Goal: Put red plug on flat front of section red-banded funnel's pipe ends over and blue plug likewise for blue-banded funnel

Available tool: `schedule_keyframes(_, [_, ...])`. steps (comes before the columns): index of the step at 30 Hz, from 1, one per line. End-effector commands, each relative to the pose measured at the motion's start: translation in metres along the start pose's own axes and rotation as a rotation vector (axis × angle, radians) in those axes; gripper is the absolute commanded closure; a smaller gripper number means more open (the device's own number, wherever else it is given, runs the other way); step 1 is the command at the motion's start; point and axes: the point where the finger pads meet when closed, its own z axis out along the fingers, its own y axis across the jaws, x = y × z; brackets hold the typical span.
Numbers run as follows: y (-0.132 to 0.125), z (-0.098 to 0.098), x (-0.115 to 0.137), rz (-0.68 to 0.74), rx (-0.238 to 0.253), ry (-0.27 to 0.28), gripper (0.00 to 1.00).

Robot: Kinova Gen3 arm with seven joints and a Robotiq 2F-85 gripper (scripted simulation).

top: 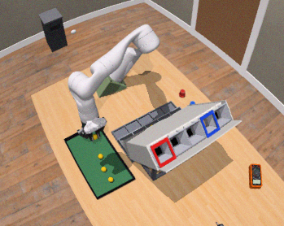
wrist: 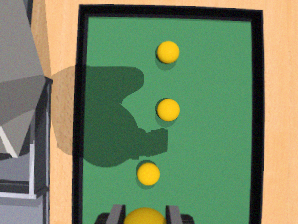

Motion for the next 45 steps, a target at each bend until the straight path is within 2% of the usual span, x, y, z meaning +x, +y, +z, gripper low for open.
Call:
schedule_keyframes(1, [0.003,-0.001,0.002,0.005,0.009,-0.006,1.00])
schedule_keyframes(5, [0.003,-0.001,0.002,0.005,0.009,-0.006,1.00])
schedule_keyframes(6, [-0.059,-0.032,0.019,0.005,0.006,-0.005,1.00])
schedule_keyframes(10, [-0.075,-0.039,0.023,0.005,0.006,-0.005,1.00])
schedule_keyframes(15, [-0.129,-0.065,0.037,0.005,0.006,-0.005,1.00])
schedule_keyframes(22, [-0.129,-0.065,0.037,0.005,0.006,-0.005,1.00])
schedule_keyframes(23, [-0.188,-0.093,0.053,0.005,0.011,-0.007,1.00])
schedule_keyframes(26, [-0.199,-0.099,0.056,0.005,0.011,-0.007,1.00])
schedule_keyframes(31, [-0.254,-0.126,0.071,0.005,0.011,-0.007,1.00])
schedule_keyframes(39, [-0.254,-0.126,0.071,0.005,0.011,-0.007,1.00])
schedule_keyframes(40, [-0.314,-0.155,0.088,0.007,0.014,-0.007,1.00])
schedule_keyframes(43, [-0.326,-0.161,0.091,0.007,0.014,-0.007,1.00])
schedule_keyframes(45, [-0.351,-0.173,0.098,0.007,0.014,-0.007,1.00])
